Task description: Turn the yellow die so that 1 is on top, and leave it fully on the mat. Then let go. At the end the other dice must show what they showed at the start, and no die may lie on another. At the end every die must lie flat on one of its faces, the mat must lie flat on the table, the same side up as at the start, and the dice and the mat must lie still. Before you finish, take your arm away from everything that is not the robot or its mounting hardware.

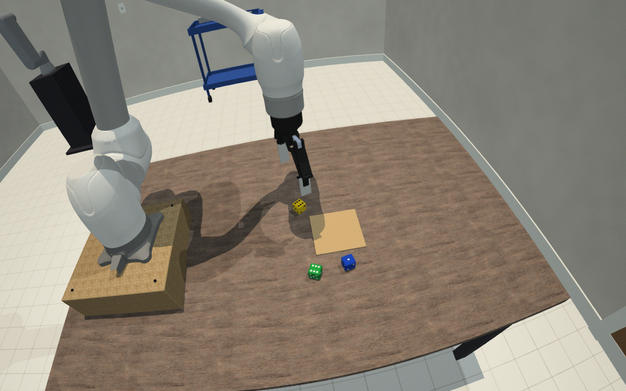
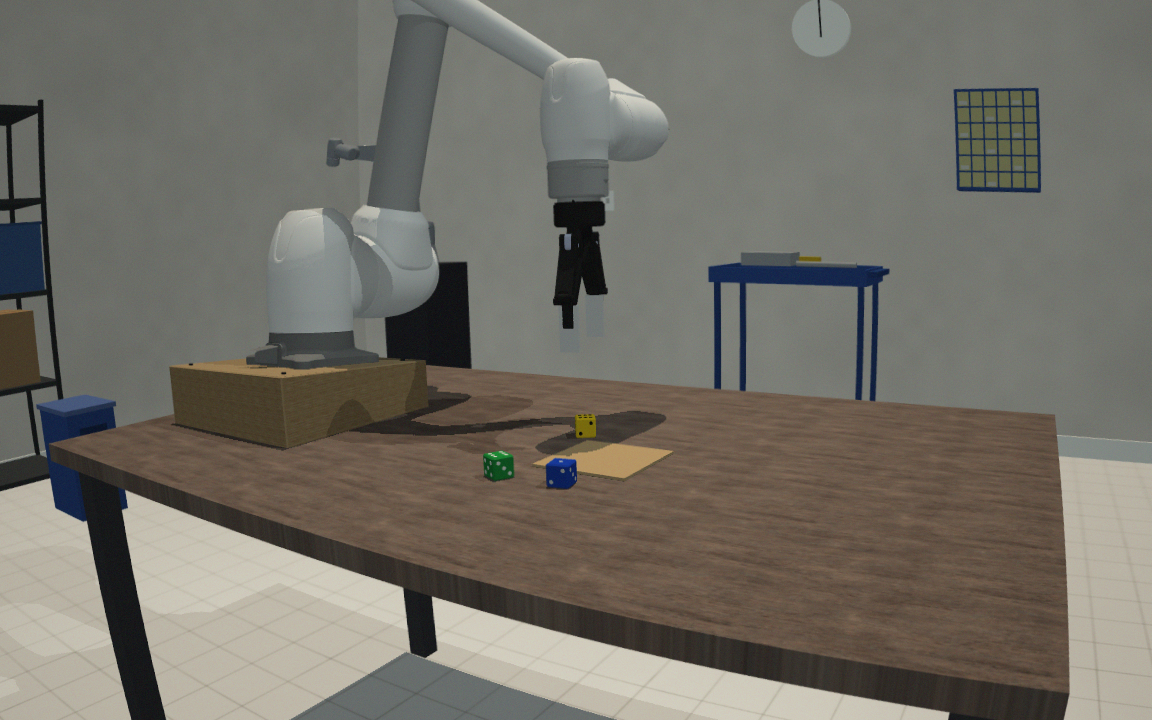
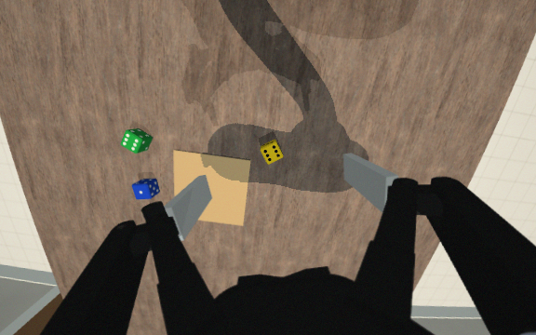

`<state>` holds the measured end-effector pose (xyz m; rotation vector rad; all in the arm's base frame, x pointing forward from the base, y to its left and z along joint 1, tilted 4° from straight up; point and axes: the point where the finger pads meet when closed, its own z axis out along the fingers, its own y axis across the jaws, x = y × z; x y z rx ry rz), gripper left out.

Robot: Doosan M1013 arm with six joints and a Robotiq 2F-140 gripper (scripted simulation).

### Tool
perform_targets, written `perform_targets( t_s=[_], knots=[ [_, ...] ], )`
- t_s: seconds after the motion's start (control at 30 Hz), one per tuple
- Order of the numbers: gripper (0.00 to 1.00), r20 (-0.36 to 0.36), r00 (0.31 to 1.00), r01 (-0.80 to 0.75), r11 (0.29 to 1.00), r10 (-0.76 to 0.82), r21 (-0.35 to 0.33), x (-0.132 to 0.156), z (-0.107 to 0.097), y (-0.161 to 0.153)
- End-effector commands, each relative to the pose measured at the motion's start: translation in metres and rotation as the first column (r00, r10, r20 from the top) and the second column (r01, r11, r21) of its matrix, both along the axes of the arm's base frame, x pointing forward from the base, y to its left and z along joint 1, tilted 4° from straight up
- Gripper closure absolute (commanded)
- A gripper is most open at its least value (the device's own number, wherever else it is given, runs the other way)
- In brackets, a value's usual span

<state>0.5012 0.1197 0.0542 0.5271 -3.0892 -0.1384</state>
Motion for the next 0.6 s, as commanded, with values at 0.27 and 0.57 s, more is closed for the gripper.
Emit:
perform_targets(
  t_s=[0.27, 0.57],
  knots=[
    [0.0, -0.031, 0.893, 0.447, 0.894, -0.448, -0.028, 0.0, -0.01, 0.0],
    [0.0, -0.046, 0.725, 0.686, 0.727, -0.687, -0.045, 0.0, -0.016, 0.0]
  ],
)
